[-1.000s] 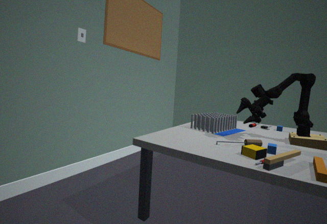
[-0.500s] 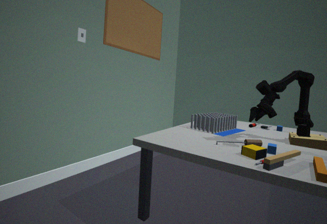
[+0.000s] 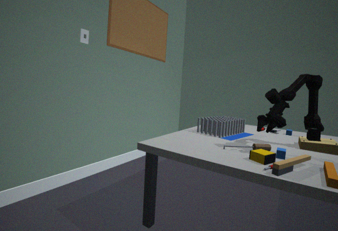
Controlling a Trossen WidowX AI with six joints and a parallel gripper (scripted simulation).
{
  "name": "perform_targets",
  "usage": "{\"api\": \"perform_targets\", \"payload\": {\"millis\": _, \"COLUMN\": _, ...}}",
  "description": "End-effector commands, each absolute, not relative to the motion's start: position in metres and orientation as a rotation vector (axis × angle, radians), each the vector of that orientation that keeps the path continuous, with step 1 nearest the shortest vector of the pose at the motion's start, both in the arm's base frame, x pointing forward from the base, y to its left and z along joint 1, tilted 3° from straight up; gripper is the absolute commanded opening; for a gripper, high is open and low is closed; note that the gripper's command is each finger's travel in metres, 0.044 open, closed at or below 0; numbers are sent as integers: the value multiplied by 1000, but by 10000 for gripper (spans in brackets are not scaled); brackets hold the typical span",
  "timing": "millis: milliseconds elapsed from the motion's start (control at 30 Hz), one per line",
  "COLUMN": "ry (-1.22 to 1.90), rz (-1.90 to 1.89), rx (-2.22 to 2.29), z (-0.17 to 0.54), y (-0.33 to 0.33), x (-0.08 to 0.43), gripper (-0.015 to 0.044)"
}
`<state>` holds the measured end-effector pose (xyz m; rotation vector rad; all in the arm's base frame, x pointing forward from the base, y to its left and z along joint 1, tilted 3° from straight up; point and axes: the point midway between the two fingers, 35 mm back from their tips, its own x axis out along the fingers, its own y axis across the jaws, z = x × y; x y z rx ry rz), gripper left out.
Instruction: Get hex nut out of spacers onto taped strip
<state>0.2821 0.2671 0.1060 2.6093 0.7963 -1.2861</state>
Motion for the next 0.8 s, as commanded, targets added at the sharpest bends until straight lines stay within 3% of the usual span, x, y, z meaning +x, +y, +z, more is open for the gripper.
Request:
{"api": "perform_targets", "payload": {"millis": 0, "ry": 791, "rz": -1304, "rx": 2584, "z": 84, "y": 265, "x": 279, "gripper": 440}}
{"api": "perform_targets", "payload": {"millis": 600, "ry": 919, "rz": -1392, "rx": 2633, "z": 87, "y": 259, "x": 279, "gripper": 440}}
{"api": "perform_targets", "payload": {"millis": 767, "ry": 919, "rz": -1392, "rx": 2633, "z": 87, "y": 259, "x": 279, "gripper": 309}}
